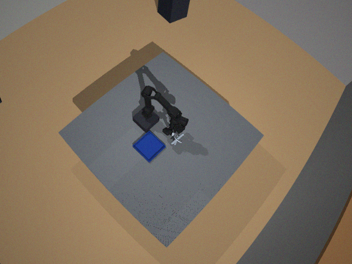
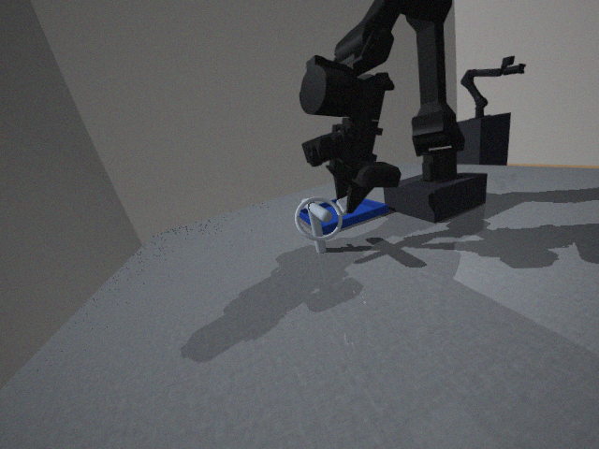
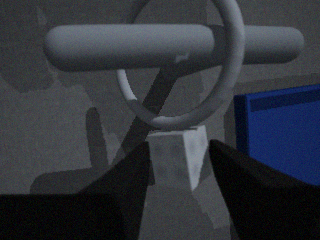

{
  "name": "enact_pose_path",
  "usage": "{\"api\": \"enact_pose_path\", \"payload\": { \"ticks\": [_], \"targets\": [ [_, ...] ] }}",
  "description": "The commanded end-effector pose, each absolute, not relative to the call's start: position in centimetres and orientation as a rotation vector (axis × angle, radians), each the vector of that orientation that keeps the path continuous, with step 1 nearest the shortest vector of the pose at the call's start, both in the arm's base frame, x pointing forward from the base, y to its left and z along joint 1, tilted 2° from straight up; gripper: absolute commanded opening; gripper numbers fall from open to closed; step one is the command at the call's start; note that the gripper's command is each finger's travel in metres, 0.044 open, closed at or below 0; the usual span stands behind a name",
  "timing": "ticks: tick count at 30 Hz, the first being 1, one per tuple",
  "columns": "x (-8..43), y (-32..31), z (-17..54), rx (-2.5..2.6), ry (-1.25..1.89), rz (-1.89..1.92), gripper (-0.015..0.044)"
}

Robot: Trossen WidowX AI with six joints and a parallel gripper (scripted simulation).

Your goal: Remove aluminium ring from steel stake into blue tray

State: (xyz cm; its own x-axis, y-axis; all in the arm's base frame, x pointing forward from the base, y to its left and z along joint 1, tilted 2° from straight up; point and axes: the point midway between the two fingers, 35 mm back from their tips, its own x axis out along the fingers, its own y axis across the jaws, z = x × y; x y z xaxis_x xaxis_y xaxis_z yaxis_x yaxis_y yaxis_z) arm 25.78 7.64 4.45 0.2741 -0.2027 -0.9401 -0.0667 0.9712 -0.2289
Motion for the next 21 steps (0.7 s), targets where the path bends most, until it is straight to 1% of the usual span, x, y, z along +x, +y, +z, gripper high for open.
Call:
{"api": "enact_pose_path", "payload": {
  "ticks": [1, 21],
  "targets": [
    [25.8, 8.0, 4.5, -0.254, 1.287, -0.105, 0.0000],
    [25.6, 9.7, 3.9, -0.342, 1.256, -0.173, 0.0000]
  ]
}}
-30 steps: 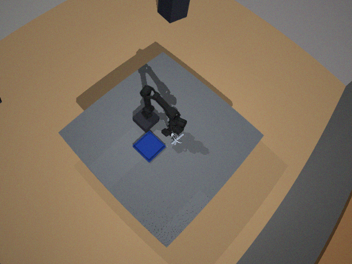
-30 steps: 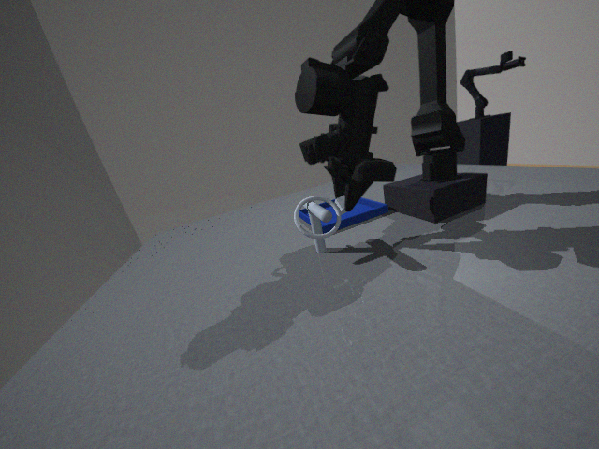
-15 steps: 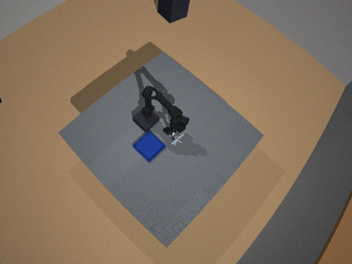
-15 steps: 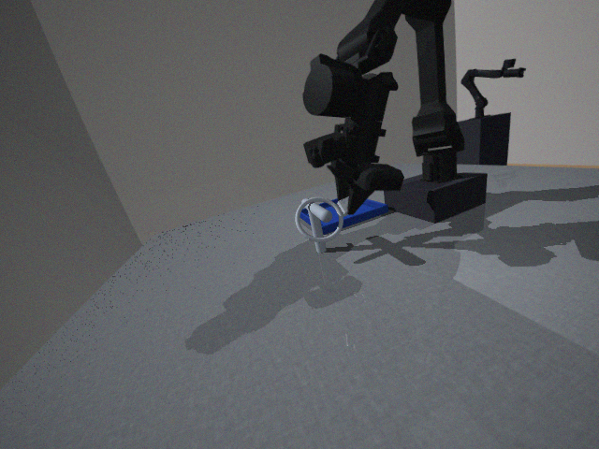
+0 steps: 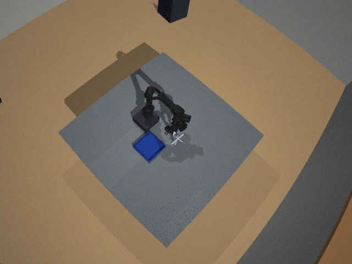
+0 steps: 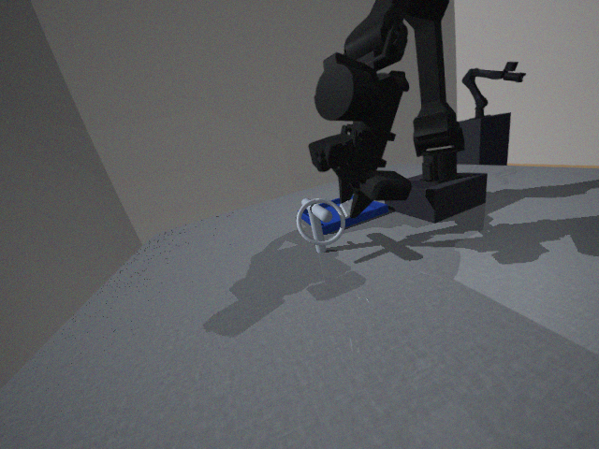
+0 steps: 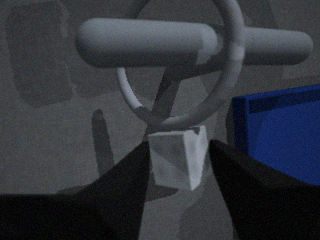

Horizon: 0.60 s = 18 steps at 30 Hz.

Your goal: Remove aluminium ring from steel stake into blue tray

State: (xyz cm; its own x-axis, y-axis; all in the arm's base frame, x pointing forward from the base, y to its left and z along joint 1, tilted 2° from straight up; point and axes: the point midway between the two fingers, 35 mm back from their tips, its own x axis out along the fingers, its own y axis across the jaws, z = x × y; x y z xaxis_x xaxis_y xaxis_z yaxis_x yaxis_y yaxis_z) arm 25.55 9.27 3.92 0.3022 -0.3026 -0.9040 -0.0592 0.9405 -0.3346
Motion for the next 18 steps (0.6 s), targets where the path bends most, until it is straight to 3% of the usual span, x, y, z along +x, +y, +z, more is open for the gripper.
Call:
{"api": "enact_pose_path", "payload": {
  "ticks": [1, 18],
  "targets": [
    [25.56, 9.73, 3.89, -0.346, 1.256, -0.176, 0.0000],
    [25.45, 10.67, 4.47, -0.354, 1.254, -0.182, 0.0000]
  ]
}}
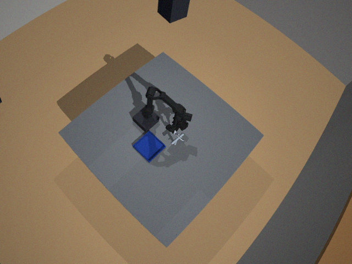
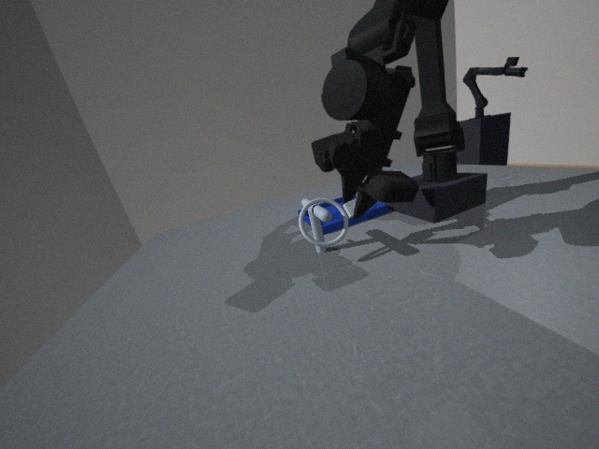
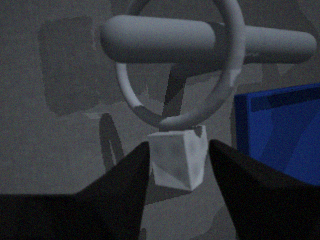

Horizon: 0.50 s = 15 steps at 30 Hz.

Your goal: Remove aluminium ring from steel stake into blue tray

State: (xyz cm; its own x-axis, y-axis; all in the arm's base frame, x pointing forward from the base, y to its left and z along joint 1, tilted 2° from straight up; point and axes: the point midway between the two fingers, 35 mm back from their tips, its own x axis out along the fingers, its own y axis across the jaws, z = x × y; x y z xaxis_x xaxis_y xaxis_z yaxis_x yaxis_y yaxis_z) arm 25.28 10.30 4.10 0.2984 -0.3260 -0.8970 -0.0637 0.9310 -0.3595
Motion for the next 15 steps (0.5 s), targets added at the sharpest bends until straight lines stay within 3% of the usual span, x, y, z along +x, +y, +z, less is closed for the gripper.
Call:
{"api": "enact_pose_path", "payload": {
  "ticks": [1, 15],
  "targets": [
    [25.44, 10.70, 4.50, -0.354, 1.254, -0.182, 0.0000],
    [25.39, 11.15, 4.84, -0.354, 1.254, -0.182, 0.0000]
  ]
}}
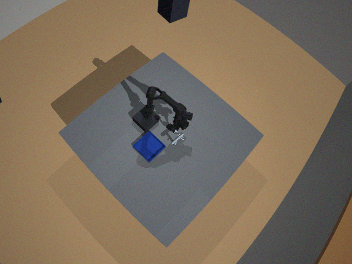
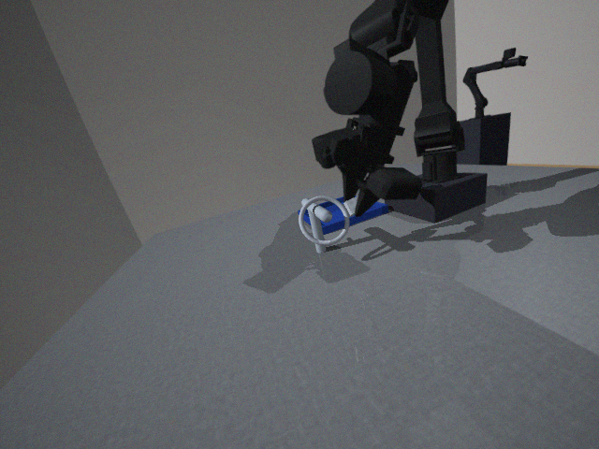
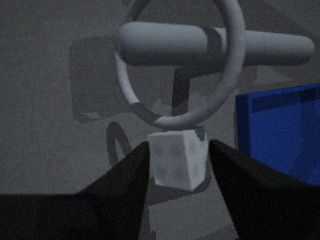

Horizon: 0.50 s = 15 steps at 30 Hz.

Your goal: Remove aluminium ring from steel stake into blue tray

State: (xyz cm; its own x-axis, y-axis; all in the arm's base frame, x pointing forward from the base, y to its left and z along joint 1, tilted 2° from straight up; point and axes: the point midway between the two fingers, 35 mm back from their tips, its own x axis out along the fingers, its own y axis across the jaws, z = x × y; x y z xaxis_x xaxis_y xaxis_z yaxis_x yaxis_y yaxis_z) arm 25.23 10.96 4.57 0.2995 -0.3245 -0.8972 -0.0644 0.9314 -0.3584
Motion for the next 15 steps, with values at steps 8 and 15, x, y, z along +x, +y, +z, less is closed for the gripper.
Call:
{"api": "enact_pose_path", "payload": {
  "ticks": [8, 15],
  "targets": [
    [25.35, 11.54, 5.14, -0.353, 1.254, -0.182, 0.0000],
    [25.30, 11.90, 5.41, -0.353, 1.255, -0.181, 0.0000]
  ]
}}
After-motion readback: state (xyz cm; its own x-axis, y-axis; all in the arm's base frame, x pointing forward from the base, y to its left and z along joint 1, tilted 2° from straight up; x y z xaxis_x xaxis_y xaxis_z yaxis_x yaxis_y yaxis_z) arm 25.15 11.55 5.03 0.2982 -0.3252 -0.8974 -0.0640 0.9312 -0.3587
